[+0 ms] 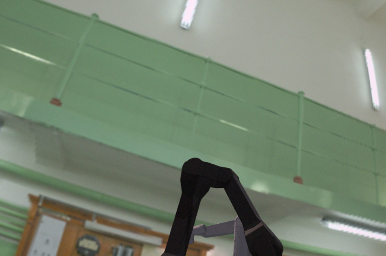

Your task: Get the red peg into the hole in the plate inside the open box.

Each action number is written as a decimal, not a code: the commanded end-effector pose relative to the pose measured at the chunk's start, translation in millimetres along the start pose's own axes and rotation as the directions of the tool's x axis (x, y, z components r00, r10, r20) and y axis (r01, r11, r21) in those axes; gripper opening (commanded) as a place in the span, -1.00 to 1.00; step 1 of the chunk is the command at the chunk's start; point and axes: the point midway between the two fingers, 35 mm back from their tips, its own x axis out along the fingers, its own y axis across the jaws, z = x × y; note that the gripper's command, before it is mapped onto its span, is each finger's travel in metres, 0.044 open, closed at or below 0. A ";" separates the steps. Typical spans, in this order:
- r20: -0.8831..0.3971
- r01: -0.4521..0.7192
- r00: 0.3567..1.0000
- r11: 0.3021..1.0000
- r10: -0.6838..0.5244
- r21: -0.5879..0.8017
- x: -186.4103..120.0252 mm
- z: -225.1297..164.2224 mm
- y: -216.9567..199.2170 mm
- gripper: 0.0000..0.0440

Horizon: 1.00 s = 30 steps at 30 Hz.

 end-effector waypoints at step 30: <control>0.005 -0.042 0.999 0.999 0.043 -0.033 -16.9 20.9 0.9 -1.00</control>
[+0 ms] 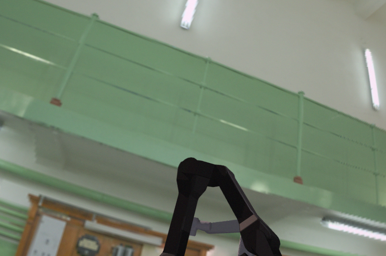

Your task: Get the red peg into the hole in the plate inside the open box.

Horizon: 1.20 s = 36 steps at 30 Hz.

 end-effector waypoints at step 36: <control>0.209 -0.031 0.977 1.000 0.031 -0.002 -75.8 145.9 -5.7 -1.00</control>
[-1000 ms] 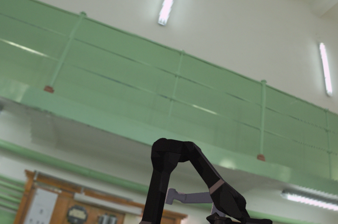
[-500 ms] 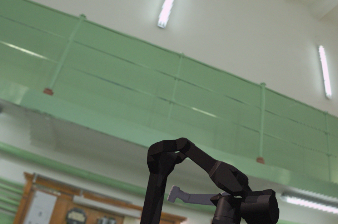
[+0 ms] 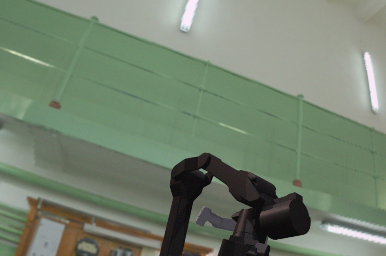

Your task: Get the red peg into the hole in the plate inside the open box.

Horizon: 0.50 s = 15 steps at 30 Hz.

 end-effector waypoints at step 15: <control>0.030 -0.005 1.000 0.993 0.002 0.116 30.9 60.8 -13.8 -1.00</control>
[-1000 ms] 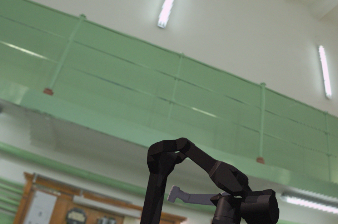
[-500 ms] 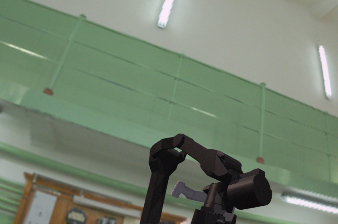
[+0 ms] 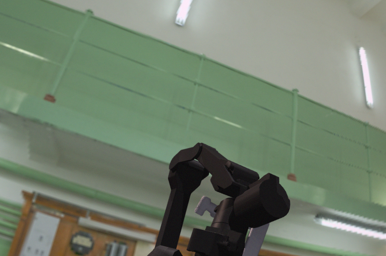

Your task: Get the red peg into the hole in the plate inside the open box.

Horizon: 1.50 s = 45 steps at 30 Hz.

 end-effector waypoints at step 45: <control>-0.034 0.050 0.998 0.998 -0.051 -0.030 85.3 81.1 4.2 0.77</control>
